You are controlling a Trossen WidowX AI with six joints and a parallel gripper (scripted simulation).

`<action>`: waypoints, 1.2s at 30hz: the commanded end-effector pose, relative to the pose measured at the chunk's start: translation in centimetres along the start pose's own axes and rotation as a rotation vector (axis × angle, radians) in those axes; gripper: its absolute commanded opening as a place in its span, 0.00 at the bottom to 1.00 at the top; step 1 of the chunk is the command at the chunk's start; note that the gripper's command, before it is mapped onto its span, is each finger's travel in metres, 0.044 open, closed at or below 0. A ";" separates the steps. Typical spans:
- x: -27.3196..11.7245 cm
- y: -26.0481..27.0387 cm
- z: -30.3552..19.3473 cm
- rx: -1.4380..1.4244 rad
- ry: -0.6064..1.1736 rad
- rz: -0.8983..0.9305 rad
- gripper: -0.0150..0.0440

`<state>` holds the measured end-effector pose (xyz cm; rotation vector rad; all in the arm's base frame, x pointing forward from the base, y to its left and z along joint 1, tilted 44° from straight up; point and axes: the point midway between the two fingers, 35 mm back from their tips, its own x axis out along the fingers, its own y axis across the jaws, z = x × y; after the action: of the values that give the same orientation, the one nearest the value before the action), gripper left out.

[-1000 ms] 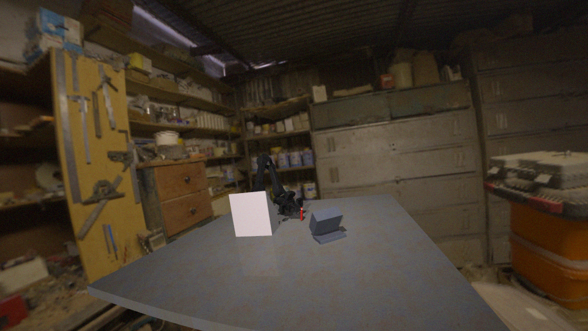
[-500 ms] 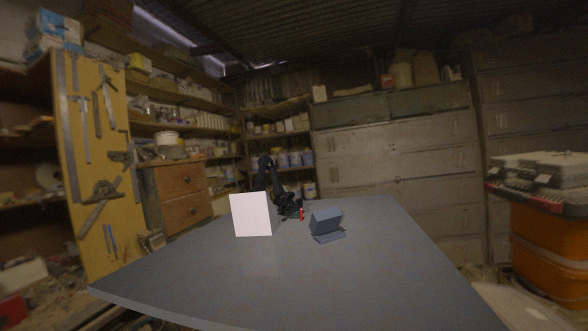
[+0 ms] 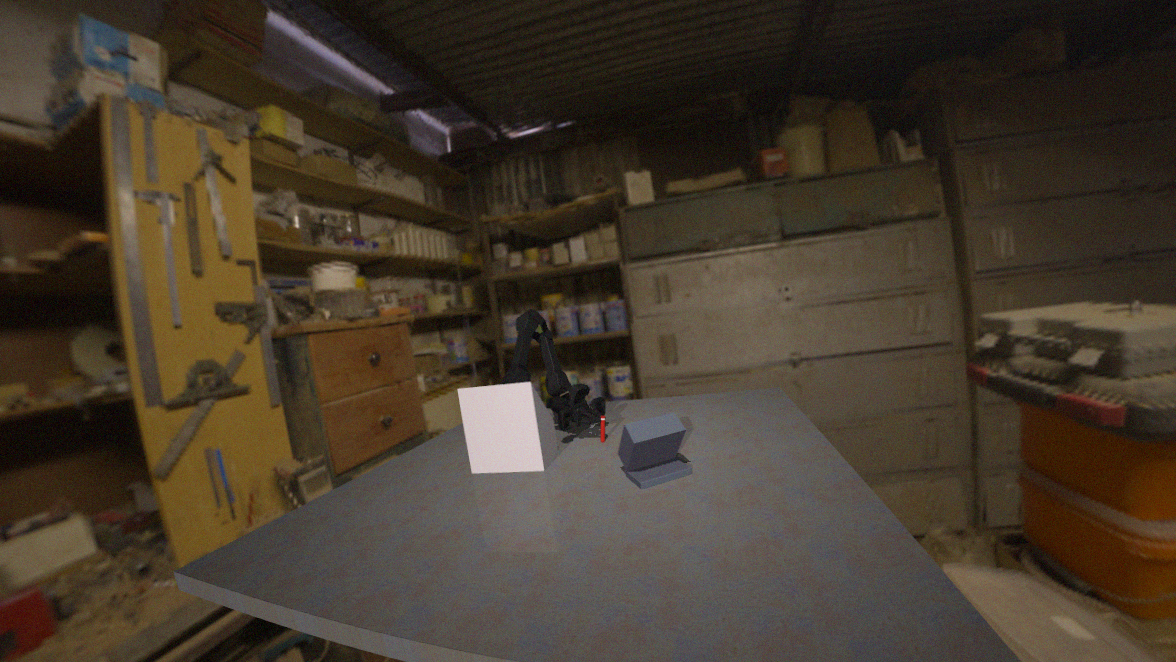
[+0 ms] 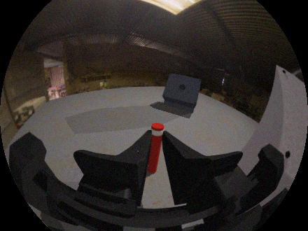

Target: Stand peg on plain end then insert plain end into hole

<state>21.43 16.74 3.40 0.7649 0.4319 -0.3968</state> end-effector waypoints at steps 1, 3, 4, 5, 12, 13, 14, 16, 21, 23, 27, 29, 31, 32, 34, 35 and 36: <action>-0.1 0.0 -0.1 0.000 0.000 0.000 0.34; -0.1 0.0 -0.1 0.000 0.000 -0.001 0.34; -0.2 0.0 -0.1 0.000 0.000 -0.001 0.34; -0.2 0.0 -0.1 0.000 0.000 -0.001 0.34; -0.3 0.0 -0.3 0.002 -0.002 -0.003 0.34; -0.3 0.0 -0.3 0.003 -0.003 -0.003 0.34; -0.4 0.0 -0.3 0.003 -0.003 -0.003 0.34; -0.4 0.0 -0.3 0.005 -0.005 -0.004 0.34; -0.5 0.0 -0.4 0.008 -0.009 -0.005 0.34; -0.5 0.0 -0.4 0.009 -0.010 -0.005 0.34; -0.6 0.0 -0.4 0.012 -0.013 -0.006 0.34; -0.6 -0.1 -0.4 0.013 -0.015 -0.006 0.34; -0.7 -0.1 -0.4 0.014 -0.016 -0.007 0.34; -0.7 -0.1 -0.4 0.015 -0.017 -0.007 0.34; -0.7 -0.1 -0.4 0.016 -0.019 -0.007 0.34; -0.8 -0.1 -0.4 0.016 -0.019 -0.007 0.34; -0.8 -0.1 -0.4 0.017 -0.020 -0.008 0.34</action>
<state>20.76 16.96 3.58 0.7757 0.4120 -0.4164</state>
